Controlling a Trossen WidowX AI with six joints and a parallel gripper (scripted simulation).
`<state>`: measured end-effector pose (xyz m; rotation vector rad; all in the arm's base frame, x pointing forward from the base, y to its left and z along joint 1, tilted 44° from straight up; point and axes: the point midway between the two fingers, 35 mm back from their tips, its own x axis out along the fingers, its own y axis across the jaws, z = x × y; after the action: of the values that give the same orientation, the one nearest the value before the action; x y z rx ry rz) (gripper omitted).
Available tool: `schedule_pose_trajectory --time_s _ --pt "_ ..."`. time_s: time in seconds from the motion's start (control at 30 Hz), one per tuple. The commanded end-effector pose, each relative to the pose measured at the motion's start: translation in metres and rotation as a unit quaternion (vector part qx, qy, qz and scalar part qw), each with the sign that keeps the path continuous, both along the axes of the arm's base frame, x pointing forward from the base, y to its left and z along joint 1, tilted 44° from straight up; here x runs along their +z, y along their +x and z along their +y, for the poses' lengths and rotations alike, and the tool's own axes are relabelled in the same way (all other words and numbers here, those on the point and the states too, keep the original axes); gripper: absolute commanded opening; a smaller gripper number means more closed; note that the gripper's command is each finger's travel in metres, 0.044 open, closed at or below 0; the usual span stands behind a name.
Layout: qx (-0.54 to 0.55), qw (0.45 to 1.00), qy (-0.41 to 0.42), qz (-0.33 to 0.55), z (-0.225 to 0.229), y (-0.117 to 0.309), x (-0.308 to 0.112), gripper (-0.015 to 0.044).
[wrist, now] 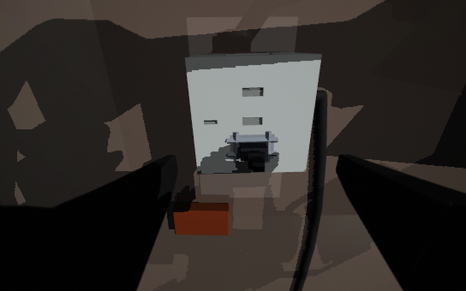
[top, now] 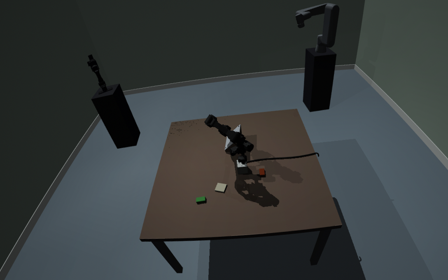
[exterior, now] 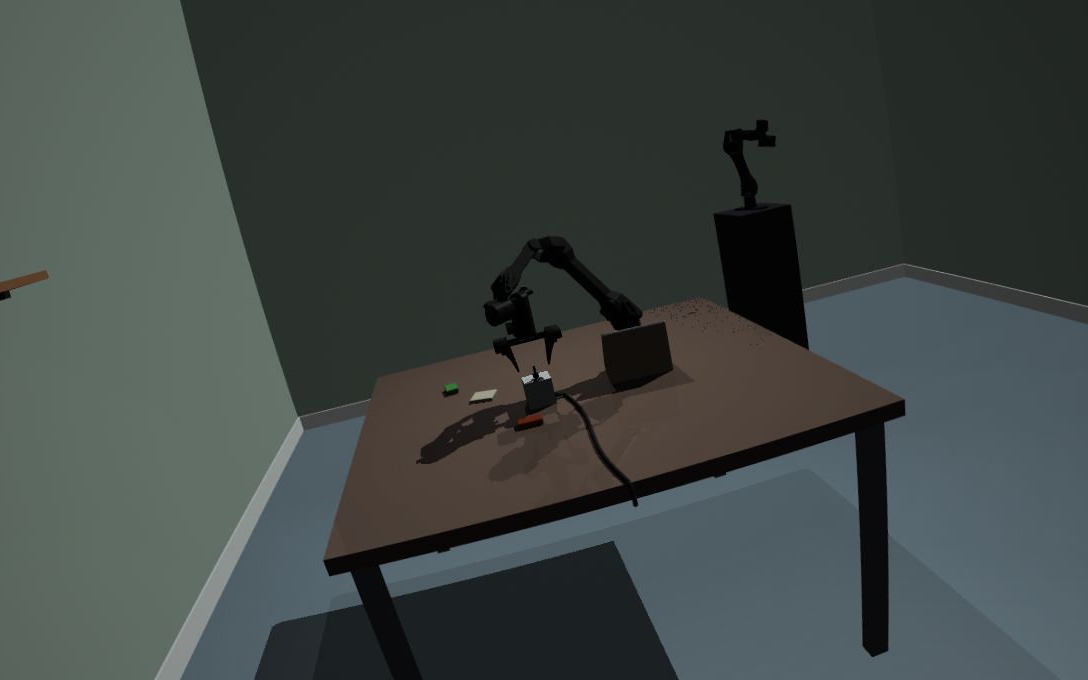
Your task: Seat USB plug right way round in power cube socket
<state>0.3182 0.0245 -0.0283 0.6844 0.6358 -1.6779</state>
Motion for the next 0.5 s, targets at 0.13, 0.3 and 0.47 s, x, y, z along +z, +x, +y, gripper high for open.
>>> schedule_pose_trajectory --time_s 0.13,0.3,0.47 --pt "0.000 1.000 0.000 -0.001 0.0001 0.0003 0.0002 0.0230" --pt "0.000 1.000 0.000 -0.001 0.0001 0.0003 0.0002 0.0099" --pt "0.000 1.000 0.000 -0.001 0.0001 0.0003 0.0002 0.0000"
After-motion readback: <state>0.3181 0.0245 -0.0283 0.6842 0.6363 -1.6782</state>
